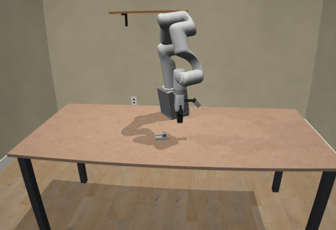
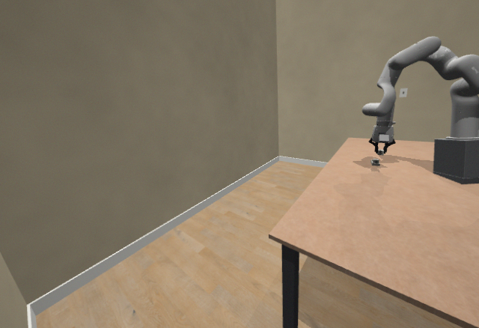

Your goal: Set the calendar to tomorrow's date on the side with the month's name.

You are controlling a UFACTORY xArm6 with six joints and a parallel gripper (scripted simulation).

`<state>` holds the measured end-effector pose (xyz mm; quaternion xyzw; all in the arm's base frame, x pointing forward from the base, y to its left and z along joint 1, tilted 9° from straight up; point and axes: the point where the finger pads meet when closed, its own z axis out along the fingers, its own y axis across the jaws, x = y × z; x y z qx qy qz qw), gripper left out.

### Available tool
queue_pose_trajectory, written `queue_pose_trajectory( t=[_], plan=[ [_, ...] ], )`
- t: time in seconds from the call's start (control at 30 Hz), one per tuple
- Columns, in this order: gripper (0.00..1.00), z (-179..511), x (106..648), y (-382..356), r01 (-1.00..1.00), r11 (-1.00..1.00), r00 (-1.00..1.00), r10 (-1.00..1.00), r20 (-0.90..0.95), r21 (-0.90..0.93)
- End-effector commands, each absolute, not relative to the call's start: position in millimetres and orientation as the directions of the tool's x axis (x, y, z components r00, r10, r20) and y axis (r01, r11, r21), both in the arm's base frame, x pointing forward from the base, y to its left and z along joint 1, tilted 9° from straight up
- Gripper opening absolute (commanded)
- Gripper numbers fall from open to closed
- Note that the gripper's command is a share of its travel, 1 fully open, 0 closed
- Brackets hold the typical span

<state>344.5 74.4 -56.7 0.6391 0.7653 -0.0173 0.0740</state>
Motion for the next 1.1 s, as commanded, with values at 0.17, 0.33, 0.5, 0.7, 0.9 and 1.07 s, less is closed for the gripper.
queue_pose_trajectory(
  t=[0.17,0.33,0.5,0.7,0.9,1.07],
  plan=[
    [0.27,-62.2,346.1,74.1,0.981,0.183,-0.172,0.976,-0.134,0.069],
    [0.27,-71.8,347.1,72.9,0.981,0.183,-0.172,0.976,-0.134,0.069],
    [0.27,-96.4,349.7,69.9,0.981,0.183,-0.172,0.976,-0.134,0.069],
    [0.27,-126.3,352.8,66.2,0.981,0.183,-0.172,0.976,-0.134,0.069],
    [0.27,-139.5,354.2,64.5,0.981,0.183,-0.172,0.976,-0.134,0.069],
    [0.27,-148.1,355.1,63.4,0.981,0.183,-0.172,0.976,-0.134,0.069]
  ],
)
